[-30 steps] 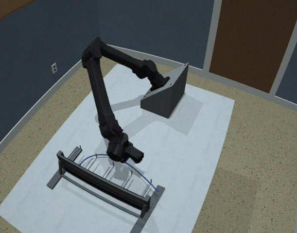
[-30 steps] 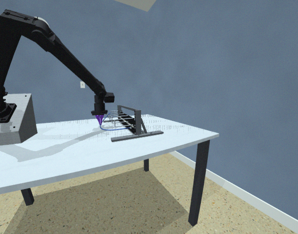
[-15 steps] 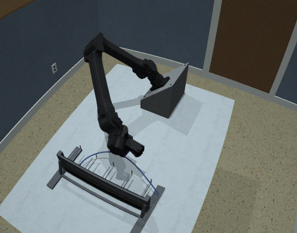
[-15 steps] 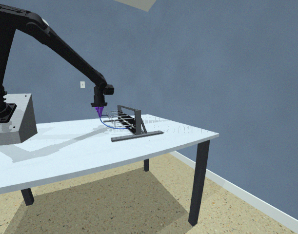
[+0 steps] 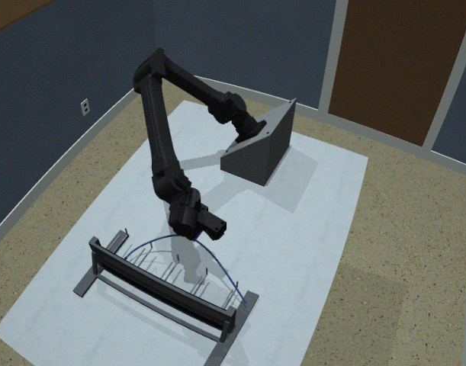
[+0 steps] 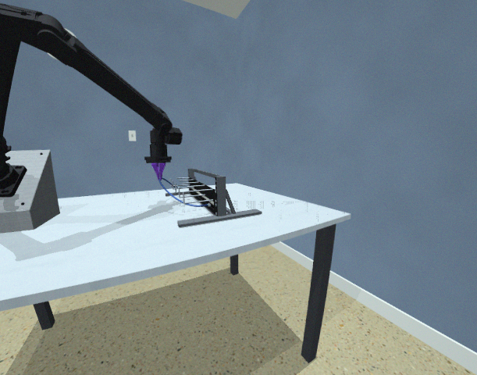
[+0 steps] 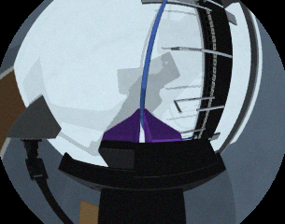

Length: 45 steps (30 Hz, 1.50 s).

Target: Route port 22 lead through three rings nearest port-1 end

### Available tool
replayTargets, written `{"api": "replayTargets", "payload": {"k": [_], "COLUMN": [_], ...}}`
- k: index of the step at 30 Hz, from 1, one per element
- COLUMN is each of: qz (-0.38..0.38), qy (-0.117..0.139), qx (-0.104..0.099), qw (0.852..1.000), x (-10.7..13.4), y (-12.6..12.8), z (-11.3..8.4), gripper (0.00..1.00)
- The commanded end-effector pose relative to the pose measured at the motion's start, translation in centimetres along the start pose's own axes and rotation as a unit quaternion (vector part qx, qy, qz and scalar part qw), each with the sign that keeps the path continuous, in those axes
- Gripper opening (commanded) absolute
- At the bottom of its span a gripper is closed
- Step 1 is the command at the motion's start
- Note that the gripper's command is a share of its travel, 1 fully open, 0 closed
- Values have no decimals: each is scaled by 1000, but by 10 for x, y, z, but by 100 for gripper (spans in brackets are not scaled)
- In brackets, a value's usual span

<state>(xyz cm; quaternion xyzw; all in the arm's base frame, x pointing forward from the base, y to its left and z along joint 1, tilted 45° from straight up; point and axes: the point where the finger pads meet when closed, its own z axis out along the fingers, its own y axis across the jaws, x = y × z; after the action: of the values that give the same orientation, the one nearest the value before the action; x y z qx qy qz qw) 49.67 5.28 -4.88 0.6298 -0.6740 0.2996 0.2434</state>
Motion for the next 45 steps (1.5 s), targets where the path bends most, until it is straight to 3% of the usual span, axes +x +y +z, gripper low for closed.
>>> {"api": "replayTargets", "payload": {"k": [1, 7, 12, 15, 17, 21, 24, 25, 45], "qz": [13, 16, -11, -47, -47, -86, -87, -76, -80], "qy": [-13, -15, -8, -7, -7, -6, -8, -13, -11], "qx": [30, 33, 23, 24, 24, 25, 24, 35, 30], "qw": [999, 999, 1000, 999, 999, 996, 996, 996, 996], "x": [-9, -6, -18, -34, -34, -52, -53, -41, -47], "y": [-19, -21, -19, -50, -50, -83, -83, -90, -87], "z": [-37, -44, -32, -34, -34, -35, -35, -49, -42], "gripper": [0, 0, 0, 0, 0, 0, 0, 0, 0]}}
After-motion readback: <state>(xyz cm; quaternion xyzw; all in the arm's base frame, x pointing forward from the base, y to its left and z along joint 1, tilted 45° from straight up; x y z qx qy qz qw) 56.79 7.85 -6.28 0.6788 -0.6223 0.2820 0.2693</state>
